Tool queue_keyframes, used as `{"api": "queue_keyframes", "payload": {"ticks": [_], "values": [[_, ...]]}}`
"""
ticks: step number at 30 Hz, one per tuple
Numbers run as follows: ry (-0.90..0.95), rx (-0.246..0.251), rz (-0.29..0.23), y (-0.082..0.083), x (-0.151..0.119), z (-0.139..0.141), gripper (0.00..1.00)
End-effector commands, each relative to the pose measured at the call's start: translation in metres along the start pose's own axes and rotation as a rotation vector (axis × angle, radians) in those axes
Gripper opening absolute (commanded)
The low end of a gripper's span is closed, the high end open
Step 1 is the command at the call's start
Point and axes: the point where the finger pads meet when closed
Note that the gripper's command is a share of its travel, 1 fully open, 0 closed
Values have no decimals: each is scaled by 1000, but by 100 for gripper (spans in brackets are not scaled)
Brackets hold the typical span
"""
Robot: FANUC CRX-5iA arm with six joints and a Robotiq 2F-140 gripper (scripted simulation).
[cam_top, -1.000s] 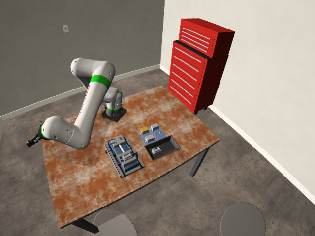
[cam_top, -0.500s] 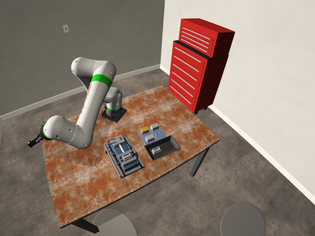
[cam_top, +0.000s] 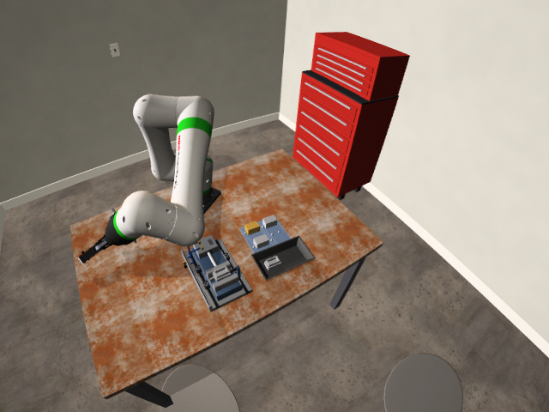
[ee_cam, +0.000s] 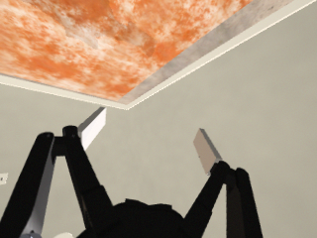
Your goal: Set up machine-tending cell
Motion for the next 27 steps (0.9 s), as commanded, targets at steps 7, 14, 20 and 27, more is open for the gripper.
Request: {"api": "queue_keyframes", "payload": {"ticks": [7,14,20,27], "values": [[-104,-82,107,65,71,-27,100],[-164,-114,187,104,112,-53,100],[-214,-130,263,136,147,-82,100],[-269,-133,356,171,185,-123,100]]}}
Point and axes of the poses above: the point where the finger pads meet when closed, its own y axis back along the fingers, its own z axis across the jaws, x = y × z, and after that the axes turned 11 degrees about y, right-handed
